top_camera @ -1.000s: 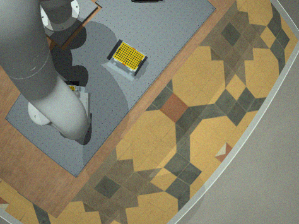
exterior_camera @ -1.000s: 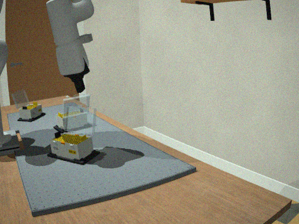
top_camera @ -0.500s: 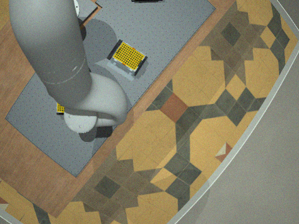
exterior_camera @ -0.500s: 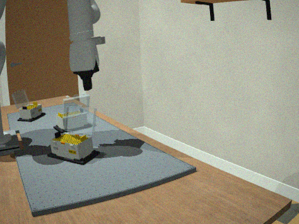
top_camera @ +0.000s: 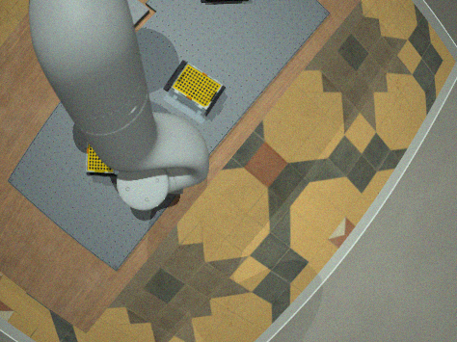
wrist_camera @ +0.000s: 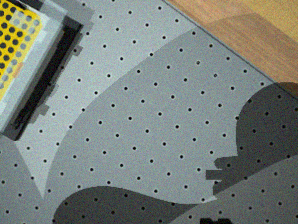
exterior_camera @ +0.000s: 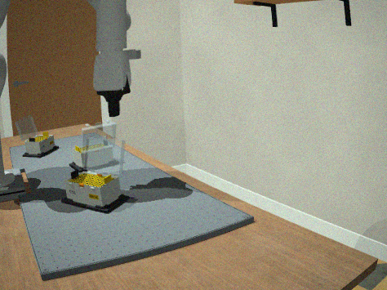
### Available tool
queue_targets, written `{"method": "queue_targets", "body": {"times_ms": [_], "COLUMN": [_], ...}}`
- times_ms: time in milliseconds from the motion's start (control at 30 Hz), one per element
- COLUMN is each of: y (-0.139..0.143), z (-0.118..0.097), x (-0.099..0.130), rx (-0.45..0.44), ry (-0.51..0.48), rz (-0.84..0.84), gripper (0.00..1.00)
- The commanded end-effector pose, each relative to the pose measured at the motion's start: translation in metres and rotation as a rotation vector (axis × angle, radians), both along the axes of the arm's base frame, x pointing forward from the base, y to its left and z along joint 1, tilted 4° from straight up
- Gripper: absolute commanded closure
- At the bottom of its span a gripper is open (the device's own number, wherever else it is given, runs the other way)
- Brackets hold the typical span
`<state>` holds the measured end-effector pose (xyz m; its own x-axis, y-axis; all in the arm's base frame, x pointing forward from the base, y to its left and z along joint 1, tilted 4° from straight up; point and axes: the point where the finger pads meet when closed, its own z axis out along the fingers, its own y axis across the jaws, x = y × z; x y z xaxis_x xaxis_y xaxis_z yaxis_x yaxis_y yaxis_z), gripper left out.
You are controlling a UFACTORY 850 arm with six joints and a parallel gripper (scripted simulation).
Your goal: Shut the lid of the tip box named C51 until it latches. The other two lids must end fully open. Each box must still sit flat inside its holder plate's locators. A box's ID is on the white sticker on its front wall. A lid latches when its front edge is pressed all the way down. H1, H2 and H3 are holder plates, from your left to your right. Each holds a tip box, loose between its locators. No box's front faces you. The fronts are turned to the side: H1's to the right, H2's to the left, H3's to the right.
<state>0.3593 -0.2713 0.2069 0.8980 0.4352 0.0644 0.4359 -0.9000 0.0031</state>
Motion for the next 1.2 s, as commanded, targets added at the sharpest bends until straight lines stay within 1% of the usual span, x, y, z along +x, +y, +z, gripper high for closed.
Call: {"method": "queue_targets", "body": {"times_ms": [0,167,1167], "y": [0.000,0.000,0.001], "z": [0.001,0.001,-0.046], "x": [0.001,0.001,0.003], "rx": [-0.002,-0.002,-0.002], "ry": [0.002,0.002,0.002], "rz": [0.000,0.000,0.000], "gripper": [1.00,1.00,1.00]}}
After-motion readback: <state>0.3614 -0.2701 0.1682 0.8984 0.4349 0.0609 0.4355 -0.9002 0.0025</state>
